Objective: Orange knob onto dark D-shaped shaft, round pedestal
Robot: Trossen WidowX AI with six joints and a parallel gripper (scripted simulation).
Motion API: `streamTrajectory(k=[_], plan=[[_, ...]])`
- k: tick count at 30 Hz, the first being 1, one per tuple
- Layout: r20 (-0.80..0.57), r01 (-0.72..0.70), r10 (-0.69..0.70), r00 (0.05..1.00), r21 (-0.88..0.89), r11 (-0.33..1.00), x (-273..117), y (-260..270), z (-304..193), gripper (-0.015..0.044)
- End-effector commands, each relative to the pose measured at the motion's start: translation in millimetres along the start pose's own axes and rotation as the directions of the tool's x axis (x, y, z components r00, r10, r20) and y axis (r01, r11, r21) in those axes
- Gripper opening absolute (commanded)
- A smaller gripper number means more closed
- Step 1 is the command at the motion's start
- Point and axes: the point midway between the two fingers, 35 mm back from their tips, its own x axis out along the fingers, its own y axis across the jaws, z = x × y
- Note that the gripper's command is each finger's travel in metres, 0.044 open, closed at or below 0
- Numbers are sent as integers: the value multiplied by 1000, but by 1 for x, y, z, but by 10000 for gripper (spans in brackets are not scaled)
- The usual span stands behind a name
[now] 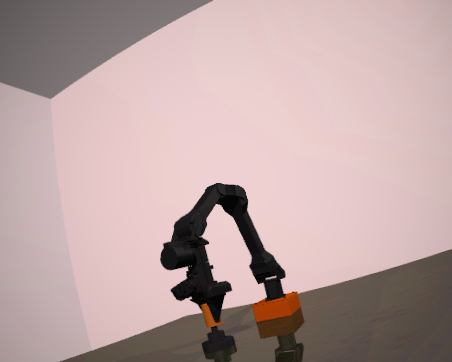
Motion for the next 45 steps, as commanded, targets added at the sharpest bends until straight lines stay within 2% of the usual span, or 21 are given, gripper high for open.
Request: streamTrajectory(k=[1, 41, 45], plan=[[9, -3, 3, 1000, 30, 1000, -2, -1, 0, 0], [10, -3, 3, 1000, 30, 1000, -3, 0, 1, 0], [10, -4, 3, 1000, 116, 993, -3, 0, 1, 0]])
